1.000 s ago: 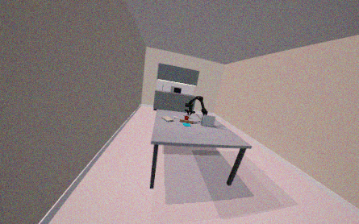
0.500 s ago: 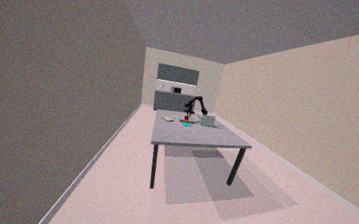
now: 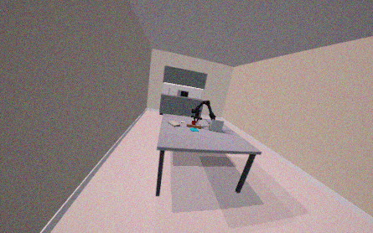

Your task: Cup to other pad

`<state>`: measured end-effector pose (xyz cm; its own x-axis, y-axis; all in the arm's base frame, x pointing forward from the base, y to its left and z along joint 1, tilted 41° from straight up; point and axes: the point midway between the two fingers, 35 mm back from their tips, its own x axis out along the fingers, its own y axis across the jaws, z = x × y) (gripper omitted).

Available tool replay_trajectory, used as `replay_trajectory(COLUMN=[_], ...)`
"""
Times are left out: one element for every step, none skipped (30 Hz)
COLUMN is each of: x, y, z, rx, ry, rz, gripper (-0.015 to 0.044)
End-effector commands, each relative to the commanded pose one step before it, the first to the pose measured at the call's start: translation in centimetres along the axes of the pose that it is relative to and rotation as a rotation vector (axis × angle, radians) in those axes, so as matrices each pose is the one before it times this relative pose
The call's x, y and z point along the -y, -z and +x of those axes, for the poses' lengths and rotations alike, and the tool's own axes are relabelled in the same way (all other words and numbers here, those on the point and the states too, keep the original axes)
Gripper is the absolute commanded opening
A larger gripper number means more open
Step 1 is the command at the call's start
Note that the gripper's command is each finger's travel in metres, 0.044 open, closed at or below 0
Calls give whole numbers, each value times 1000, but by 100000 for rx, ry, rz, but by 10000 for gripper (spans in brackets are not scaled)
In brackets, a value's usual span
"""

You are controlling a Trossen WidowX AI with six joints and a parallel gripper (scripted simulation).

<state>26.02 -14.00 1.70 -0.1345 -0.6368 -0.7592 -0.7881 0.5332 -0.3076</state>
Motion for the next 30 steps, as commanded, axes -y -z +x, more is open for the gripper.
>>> replay_trajectory(x=[-115, -4, -4, -5, -6, -7, -7, -8, -9, -10, -10, -11, -12, -13, -11, -7, -2, 0, 0, 0, 80, 0, 0, 0, 0, 0, 0, 0, 0, 0], y=[86, 9, 10, 10, 11, 12, 13, 14, 15, 15, 16, 17, 18, 19, 15, 10, 3, 0, 0, 0, -57, 0, 0, 0, 0, 0, 0, 0, 0, 0], z=[838, 163, 162, 162, 162, 161, 161, 161, 160, 160, 160, 159, 159, 158, 126, 76, 25, 0, 0, 0, -194, 0, 0, 0, 0, 0, 0, 0, 0, 0], rx=[-659, -15, -16, -17, -18, -20, -21, -22, -24, -25, -26, -28, -29, -30, -25, -16, -5, 0, 0, 0, 507, 0, 0, 0, 0, 0, 0, 0, 0, 0], ry=[28, 6, 7, 7, 7, 8, 8, 8, 8, 9, 9, 9, 10, 10, 8, 5, 2, 0, 0, 0, -179, 0, 0, 0, 0, 0, 0, 0, 0, 0], rz=[-808, 0, 0, 0, 0, -1, -1, -1, -1, -1, -1, -1, -1, -1, -1, -1, 0, 0, 0, 0, 723, 0, 0, 0, 0, 0, 0, 0, 0, 0], gripper=[148, 148, 148, 148, 148, 148, 148, 148, 148, 148, 148, 148, 148, 148, 148, 148, 148, 148, 148, 148, 121, 95, 69, 43, 36, 29, 23, 16, 9, 3])
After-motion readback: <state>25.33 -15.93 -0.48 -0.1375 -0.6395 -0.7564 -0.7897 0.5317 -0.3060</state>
